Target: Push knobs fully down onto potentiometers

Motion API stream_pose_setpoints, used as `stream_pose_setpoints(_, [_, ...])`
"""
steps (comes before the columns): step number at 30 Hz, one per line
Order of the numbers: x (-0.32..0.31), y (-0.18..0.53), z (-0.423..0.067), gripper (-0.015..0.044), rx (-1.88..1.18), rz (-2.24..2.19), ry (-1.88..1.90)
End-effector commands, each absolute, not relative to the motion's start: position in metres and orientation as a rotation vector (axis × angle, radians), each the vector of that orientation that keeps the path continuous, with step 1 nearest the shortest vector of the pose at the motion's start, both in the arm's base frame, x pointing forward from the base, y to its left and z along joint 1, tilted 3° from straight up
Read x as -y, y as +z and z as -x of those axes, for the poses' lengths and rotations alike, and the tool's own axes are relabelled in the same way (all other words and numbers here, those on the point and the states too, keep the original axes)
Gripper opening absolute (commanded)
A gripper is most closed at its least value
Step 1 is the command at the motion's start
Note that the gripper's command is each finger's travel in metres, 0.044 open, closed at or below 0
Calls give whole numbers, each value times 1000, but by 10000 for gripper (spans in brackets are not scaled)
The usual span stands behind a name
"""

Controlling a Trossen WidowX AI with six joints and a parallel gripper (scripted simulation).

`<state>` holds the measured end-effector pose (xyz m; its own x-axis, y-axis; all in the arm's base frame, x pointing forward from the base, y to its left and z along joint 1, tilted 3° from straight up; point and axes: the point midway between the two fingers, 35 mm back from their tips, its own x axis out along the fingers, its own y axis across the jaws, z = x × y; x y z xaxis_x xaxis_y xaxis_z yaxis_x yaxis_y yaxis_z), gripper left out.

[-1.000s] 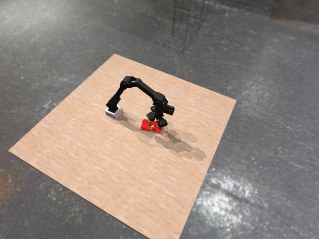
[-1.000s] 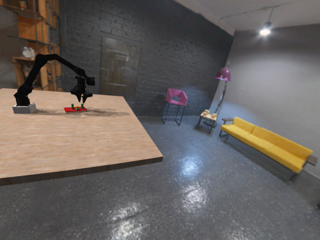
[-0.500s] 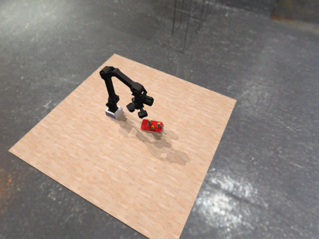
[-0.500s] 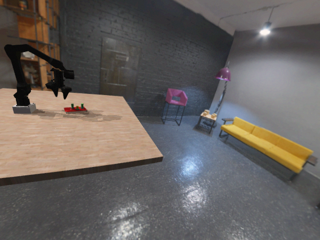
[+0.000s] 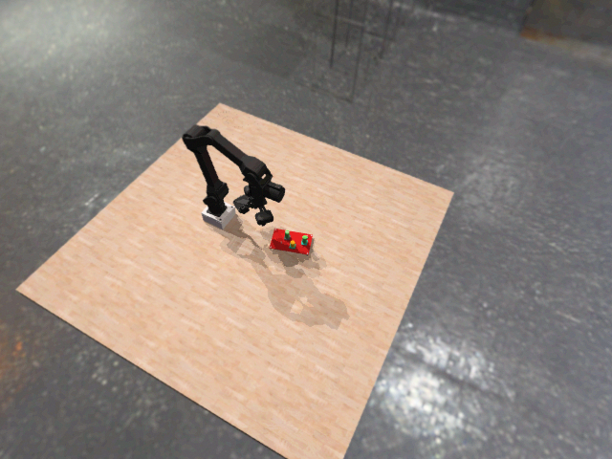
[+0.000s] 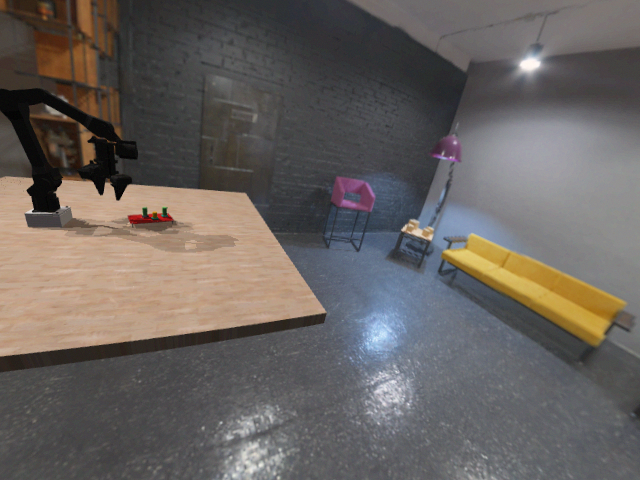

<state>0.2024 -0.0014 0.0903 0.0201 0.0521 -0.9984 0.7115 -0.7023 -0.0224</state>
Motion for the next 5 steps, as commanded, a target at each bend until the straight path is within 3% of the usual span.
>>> stream_pose_setpoints(1, [2, 89, -201, 440, -778, -1800, -1730])
stream_pose_setpoints(5, [2, 89, -201, 440, -778, -1800, -1730])
